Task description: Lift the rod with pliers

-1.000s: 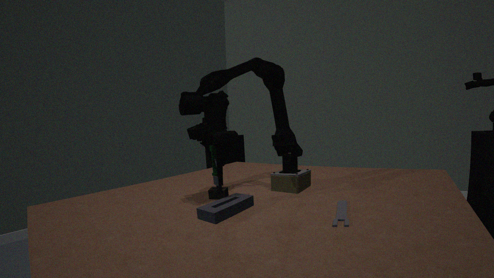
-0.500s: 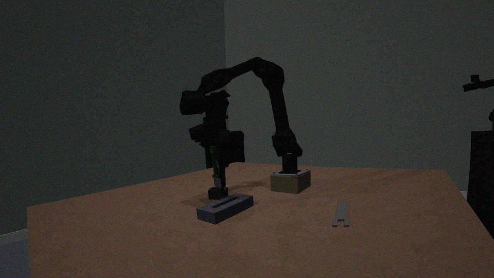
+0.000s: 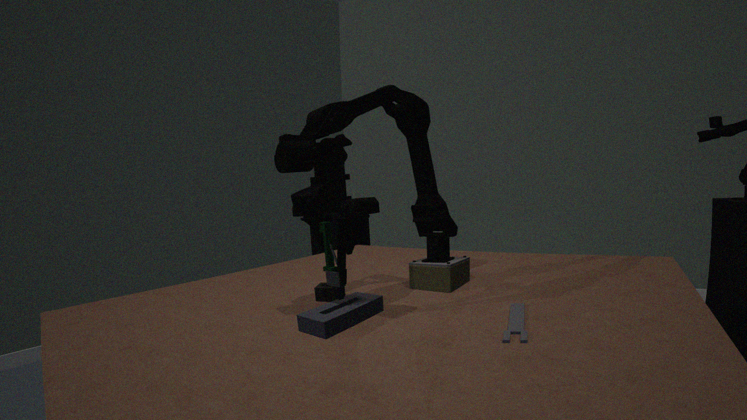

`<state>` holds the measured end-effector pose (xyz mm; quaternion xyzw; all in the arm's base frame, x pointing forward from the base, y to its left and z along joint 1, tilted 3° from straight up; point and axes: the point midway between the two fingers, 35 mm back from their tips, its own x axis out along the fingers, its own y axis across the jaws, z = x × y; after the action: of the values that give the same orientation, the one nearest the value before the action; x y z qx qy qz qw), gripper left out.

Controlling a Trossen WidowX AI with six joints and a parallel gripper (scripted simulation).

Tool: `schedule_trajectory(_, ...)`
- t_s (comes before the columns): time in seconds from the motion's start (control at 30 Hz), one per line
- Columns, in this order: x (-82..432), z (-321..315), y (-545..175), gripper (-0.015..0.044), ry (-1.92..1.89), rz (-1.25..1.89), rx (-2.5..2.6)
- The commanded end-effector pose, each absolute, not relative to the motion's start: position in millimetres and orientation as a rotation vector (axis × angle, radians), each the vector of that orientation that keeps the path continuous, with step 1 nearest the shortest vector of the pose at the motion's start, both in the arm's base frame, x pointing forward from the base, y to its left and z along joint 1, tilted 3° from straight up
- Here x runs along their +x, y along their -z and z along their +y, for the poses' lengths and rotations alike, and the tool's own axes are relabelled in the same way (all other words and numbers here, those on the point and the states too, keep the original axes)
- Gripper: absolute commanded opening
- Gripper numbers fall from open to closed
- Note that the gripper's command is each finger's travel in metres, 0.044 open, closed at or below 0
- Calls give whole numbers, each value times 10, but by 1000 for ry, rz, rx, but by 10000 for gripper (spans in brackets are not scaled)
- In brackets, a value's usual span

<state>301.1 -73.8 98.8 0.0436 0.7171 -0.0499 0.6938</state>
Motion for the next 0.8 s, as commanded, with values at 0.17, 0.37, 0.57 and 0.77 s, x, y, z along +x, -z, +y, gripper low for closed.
schedule_trajectory(0.17,3098,-620,-1016,318,38,1593,28)
schedule_trajectory(0.37,3116,-601,-1009,318,28,1591,12)
schedule_trajectory(0.57,3147,-608,-1014,318,30,1589,8)
schedule_trajectory(0.77,3160,-616,-1029,318,30,1589,8)
